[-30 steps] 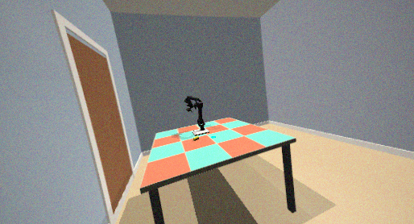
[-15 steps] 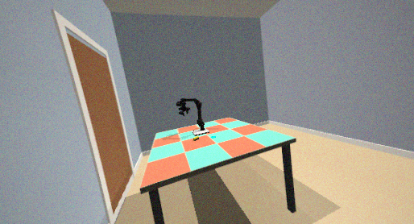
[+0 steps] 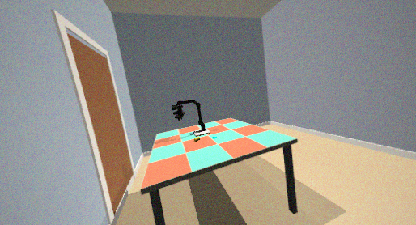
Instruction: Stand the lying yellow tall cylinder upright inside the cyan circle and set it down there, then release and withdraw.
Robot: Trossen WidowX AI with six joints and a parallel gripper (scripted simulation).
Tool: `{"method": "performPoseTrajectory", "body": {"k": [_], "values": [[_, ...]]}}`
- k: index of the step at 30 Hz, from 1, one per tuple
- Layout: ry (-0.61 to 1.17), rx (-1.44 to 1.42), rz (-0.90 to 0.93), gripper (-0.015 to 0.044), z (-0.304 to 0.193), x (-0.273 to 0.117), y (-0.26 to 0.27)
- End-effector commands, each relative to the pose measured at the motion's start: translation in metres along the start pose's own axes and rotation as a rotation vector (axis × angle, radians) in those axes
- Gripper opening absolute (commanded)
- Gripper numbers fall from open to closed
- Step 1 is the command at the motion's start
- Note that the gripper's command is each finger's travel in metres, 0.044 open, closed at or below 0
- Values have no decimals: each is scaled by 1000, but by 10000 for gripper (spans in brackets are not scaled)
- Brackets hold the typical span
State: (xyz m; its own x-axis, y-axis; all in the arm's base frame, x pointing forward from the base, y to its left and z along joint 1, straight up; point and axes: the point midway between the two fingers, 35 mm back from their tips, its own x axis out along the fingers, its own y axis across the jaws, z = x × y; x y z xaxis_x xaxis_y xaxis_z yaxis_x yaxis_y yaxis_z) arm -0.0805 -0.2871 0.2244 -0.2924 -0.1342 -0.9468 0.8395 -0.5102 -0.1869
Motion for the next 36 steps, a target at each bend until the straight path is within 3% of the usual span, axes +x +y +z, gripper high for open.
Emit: {"method": "performPoseTrajectory", "body": {"k": [1, 20, 36], "values": [[5, -78, 42, 309, -7, -1, 34], [45, -585, 247, 309, -124, -32, 202], [113, -1024, 344, 309, -294, -61, 262]]}}
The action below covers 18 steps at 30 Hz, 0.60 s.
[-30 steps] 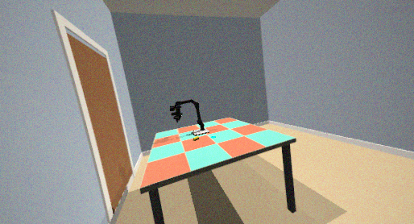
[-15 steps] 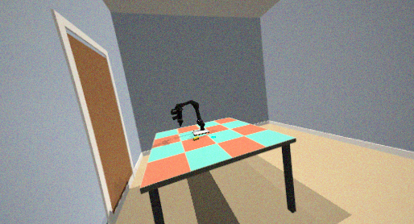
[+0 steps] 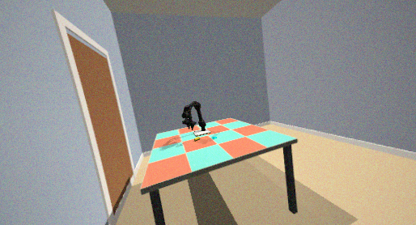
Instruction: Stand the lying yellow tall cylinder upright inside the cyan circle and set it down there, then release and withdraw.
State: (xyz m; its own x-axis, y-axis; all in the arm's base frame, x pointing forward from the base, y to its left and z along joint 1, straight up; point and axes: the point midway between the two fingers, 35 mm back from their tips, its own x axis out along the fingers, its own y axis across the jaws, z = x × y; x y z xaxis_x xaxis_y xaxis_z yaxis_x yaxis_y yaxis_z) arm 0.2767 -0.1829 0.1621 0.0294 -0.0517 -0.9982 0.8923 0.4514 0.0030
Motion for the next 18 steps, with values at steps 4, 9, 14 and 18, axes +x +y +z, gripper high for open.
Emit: {"method": "performPoseTrajectory", "body": {"k": [4, 9, 14, 18], "values": [[30, -92, 20, 309, -20, 7, 37], [30, -92, 20, 309, -18, 43, 41], [30, -92, 20, 309, -20, 93, 41], [30, -92, 20, 309, -24, 117, 39]]}}
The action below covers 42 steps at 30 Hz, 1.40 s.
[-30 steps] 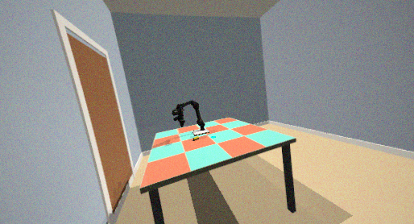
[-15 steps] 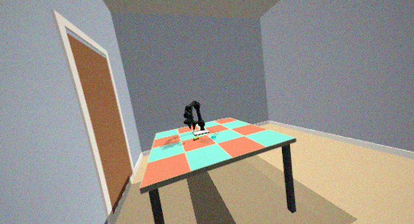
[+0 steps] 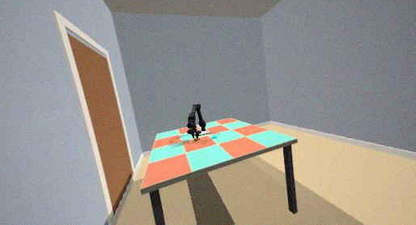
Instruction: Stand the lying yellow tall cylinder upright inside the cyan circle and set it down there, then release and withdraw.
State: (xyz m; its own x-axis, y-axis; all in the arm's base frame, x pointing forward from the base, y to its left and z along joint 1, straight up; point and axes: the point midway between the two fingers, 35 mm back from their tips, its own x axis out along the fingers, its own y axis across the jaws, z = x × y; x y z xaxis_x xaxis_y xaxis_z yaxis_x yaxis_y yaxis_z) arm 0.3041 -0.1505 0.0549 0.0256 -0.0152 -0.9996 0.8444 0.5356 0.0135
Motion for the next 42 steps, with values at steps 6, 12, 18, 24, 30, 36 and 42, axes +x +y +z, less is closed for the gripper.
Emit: {"method": "performPoseTrajectory", "body": {"k": [6, 12, 18, 24, 30, 36, 42], "values": [[-4, 4, 5, 178, -1, 11, 0], [-4, 4, 5, 105, -1, 11, 0], [-4, 4, 5, 105, 1, -2, 1], [-4, 4, 5, 105, 3, -21, 2], [-4, 4, 6, 105, 4, -40, 3], [-4, 4, 6, 105, 4, -59, 3], [-4, 4, 5, 105, 2, -78, 2]]}}
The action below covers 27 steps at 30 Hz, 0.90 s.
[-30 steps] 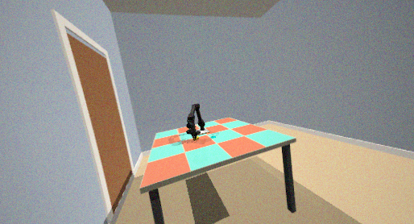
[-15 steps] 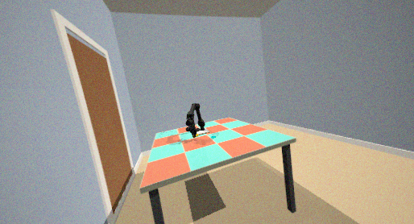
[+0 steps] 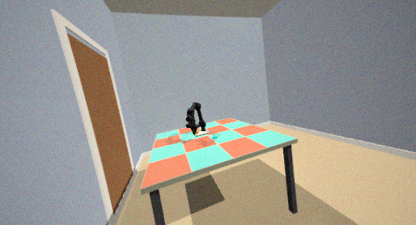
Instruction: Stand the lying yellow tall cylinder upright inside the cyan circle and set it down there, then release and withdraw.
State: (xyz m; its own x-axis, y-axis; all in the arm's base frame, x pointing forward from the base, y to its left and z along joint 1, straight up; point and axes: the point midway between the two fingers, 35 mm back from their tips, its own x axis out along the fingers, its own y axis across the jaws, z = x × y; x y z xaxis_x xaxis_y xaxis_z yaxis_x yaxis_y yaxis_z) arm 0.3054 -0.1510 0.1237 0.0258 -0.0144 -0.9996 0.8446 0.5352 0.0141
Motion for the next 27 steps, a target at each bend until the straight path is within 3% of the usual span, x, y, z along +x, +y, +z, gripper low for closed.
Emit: {"method": "performPoseTrajectory", "body": {"k": [1, 10, 27], "values": [[-5, 4, 5, 105, -1, -13, 0], [-4, -15, 5, 105, -5, -30, 0], [-3, -490, 9, 105, -37, -36, 45]]}}
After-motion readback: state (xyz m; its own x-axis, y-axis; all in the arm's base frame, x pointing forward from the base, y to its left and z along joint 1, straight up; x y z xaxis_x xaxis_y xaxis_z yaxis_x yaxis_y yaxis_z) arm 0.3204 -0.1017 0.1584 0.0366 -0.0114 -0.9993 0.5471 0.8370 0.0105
